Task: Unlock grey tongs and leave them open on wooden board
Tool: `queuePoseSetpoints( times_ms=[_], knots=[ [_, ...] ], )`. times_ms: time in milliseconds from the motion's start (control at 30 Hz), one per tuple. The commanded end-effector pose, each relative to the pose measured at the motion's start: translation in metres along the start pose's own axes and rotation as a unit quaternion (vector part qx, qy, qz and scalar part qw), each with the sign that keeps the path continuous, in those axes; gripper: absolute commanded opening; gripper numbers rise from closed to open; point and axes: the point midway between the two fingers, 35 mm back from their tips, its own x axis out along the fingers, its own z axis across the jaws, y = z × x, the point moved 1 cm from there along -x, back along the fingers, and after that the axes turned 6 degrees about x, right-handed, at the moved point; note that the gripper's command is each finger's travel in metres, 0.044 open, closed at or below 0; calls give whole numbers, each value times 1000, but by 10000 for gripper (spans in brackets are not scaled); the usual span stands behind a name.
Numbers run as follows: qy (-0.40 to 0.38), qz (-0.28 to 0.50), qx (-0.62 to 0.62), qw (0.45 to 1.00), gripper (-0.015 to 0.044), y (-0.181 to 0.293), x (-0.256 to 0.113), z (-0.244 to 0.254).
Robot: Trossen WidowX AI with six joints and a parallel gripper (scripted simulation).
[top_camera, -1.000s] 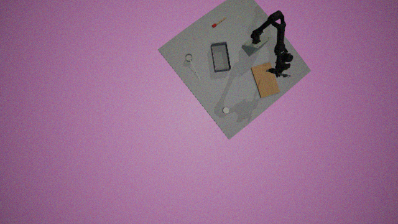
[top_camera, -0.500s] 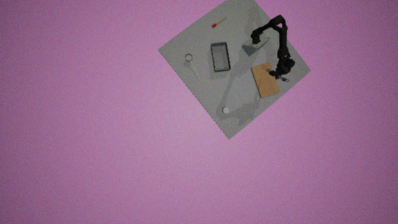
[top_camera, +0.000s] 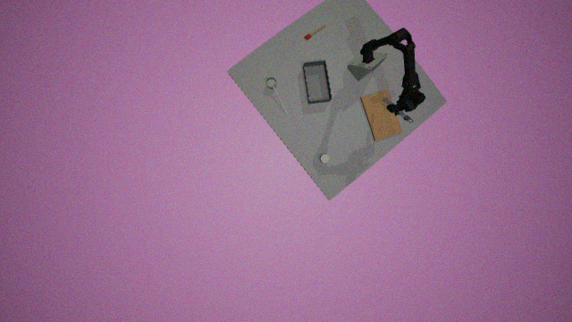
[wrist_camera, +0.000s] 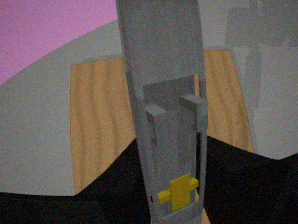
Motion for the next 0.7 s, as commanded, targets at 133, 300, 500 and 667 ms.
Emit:
queuePoseSetpoints(
  times_ms=[133, 300, 500, 667],
  knots=[
    [1, 38, 3, 999, -150, -3, 3, 0],
    [5, 70, 3, 998, -150, -1, 5, -1],
    [9, 107, 3, 994, -150, 2, 7, -2],
    [13, 138, 3, 990, -150, 4, 8, -3]
  ],
)
